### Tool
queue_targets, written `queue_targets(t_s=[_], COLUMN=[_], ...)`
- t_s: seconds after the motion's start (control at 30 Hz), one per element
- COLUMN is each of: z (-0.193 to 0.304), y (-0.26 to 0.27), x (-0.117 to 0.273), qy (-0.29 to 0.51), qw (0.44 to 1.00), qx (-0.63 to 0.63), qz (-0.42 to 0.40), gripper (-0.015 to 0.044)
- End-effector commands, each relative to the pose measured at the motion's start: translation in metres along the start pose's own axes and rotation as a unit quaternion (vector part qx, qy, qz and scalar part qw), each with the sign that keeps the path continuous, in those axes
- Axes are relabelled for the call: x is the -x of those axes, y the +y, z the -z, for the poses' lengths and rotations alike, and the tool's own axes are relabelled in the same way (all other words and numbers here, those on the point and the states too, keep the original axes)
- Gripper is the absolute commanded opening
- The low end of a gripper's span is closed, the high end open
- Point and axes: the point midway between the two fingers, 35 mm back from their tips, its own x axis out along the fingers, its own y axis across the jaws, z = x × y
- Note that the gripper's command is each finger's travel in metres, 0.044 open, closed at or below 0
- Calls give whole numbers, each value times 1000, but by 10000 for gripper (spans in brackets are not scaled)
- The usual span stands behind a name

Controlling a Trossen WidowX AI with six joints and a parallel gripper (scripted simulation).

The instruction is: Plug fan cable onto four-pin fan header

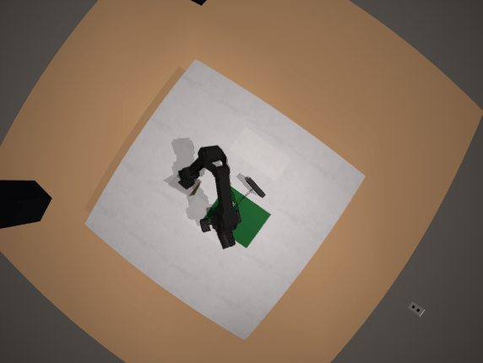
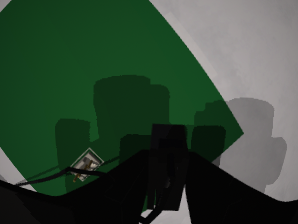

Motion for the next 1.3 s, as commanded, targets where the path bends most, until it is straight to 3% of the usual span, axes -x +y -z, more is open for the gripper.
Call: queue_targets(t_s=[0.0, 0.63, 1.27], z=[3, 3, 5], y=[-3, -4, 0], x=[-7, -22, -26], qy=[-27, -159, -306], qw=[999, 983, 946], qx=[-1, 2, -7], qz=[27, 94, 108], gripper=[0, 0, 0])
